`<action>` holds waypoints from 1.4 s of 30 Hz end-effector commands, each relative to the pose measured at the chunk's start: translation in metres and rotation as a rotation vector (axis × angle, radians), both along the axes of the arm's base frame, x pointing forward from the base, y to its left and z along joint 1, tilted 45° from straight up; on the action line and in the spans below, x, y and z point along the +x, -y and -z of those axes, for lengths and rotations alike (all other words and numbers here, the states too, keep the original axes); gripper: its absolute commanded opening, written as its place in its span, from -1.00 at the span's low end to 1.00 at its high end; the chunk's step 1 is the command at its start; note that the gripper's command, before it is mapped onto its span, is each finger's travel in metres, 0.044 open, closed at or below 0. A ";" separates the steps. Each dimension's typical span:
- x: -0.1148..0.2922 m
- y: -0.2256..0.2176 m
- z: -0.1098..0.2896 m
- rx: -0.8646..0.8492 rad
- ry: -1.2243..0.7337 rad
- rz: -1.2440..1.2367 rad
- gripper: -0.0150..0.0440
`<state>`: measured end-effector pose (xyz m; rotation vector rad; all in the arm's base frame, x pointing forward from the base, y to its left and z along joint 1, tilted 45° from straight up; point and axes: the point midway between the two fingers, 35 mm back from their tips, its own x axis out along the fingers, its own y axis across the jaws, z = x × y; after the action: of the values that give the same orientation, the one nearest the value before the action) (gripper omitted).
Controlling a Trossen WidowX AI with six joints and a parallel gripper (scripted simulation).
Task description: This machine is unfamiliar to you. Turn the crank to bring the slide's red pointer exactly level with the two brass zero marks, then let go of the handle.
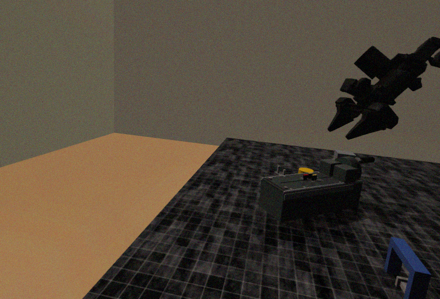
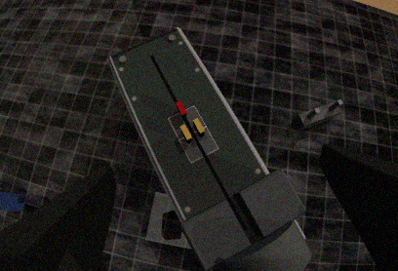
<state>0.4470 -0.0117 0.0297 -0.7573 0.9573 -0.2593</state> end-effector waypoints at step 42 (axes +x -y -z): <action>-0.008 0.005 -0.009 0.006 -0.020 -0.020 1.00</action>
<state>0.4477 -0.0082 0.0330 -0.7502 0.9434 -0.2613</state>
